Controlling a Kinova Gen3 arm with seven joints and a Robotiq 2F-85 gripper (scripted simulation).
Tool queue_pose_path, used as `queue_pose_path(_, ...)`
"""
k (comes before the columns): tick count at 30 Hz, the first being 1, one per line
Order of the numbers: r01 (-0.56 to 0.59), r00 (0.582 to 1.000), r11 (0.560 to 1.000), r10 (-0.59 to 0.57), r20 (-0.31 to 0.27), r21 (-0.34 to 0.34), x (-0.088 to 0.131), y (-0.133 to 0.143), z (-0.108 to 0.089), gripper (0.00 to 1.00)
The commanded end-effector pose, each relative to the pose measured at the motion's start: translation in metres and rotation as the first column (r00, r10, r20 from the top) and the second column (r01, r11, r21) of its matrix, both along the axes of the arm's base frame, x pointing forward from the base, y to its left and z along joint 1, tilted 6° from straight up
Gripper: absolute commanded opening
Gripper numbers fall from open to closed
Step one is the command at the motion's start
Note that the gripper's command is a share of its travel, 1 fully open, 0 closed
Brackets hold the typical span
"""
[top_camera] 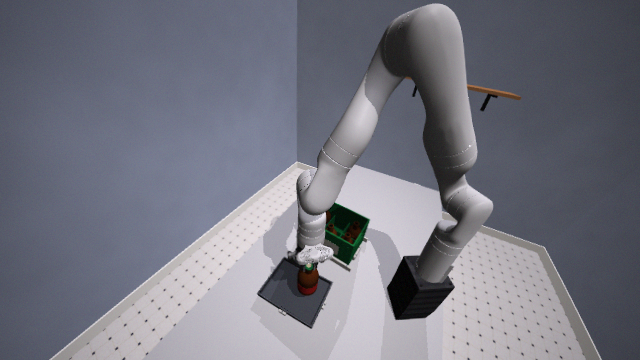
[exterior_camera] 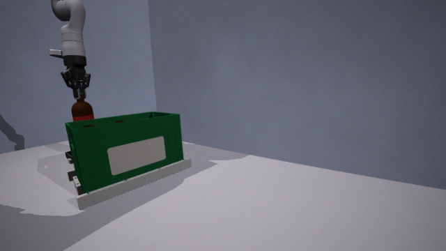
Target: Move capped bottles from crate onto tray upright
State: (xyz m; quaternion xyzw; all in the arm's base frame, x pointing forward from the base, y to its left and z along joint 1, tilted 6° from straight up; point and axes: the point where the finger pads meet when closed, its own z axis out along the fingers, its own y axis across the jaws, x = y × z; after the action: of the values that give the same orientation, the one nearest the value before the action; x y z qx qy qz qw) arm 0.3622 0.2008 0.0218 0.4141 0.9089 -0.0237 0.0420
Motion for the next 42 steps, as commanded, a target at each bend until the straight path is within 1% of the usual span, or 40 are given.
queue_pose_path(1, 0.003, 1.000, 1.000, -0.003, -0.001, -0.002, 0.000, -0.003, -0.007, 0.00)
queue_pose_path(11, 0.009, 1.000, 1.000, -0.009, -0.003, -0.007, 0.001, -0.009, -0.026, 0.00)
queue_pose_path(13, 0.009, 1.000, 1.000, -0.009, -0.003, -0.007, 0.001, -0.009, -0.026, 0.00)
queue_pose_path(14, 0.005, 1.000, 1.000, -0.005, 0.000, 0.001, 0.002, -0.004, -0.023, 0.00)
queue_pose_path(28, 0.009, 1.000, 1.000, -0.009, -0.003, -0.007, 0.003, -0.012, -0.050, 0.00)
queue_pose_path(30, 0.009, 1.000, 1.000, -0.009, -0.003, -0.007, 0.003, -0.012, -0.050, 0.00)
queue_pose_path(31, 0.007, 1.000, 1.000, -0.007, 0.000, 0.001, 0.003, -0.007, -0.047, 0.00)
queue_pose_path(42, 0.008, 1.000, 1.000, -0.008, -0.002, -0.005, 0.004, -0.013, -0.069, 0.00)
